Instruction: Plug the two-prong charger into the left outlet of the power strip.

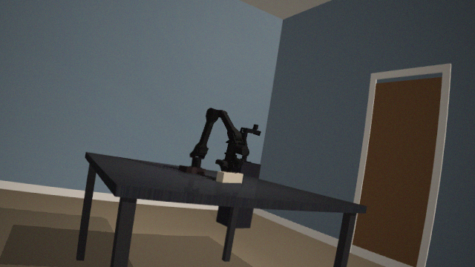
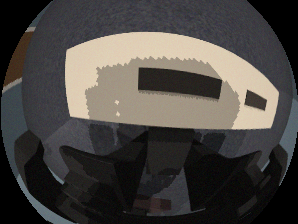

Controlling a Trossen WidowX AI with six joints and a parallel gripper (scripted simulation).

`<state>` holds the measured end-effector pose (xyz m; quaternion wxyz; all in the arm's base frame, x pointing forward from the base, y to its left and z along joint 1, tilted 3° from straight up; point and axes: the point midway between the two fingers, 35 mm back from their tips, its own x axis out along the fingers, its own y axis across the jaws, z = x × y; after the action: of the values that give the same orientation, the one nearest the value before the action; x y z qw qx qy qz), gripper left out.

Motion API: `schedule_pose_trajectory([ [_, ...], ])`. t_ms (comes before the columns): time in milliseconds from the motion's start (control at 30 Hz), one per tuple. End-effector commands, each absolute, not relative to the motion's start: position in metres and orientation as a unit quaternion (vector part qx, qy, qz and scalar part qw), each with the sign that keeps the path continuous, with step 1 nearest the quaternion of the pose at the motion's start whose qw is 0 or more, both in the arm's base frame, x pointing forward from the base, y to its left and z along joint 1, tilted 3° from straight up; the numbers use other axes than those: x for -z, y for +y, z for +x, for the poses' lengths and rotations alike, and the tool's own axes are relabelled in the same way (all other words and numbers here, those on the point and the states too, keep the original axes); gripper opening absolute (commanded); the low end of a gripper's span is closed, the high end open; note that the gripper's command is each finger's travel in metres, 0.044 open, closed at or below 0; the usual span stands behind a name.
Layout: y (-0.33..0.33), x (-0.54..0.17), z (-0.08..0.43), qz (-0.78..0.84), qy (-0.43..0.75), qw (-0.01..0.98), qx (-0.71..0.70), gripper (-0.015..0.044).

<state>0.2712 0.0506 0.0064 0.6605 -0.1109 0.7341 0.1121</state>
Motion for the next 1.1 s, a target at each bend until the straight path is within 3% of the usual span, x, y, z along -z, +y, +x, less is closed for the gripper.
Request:
schedule_pose_trajectory([
  [0,0.0514,-0.0076,0.2741,-0.11,0.732,0.664,-0.112,0.0],
  [1067,0.0539,-0.0073,0.2822,-0.11,0.731,0.664,-0.112,0.0],
])
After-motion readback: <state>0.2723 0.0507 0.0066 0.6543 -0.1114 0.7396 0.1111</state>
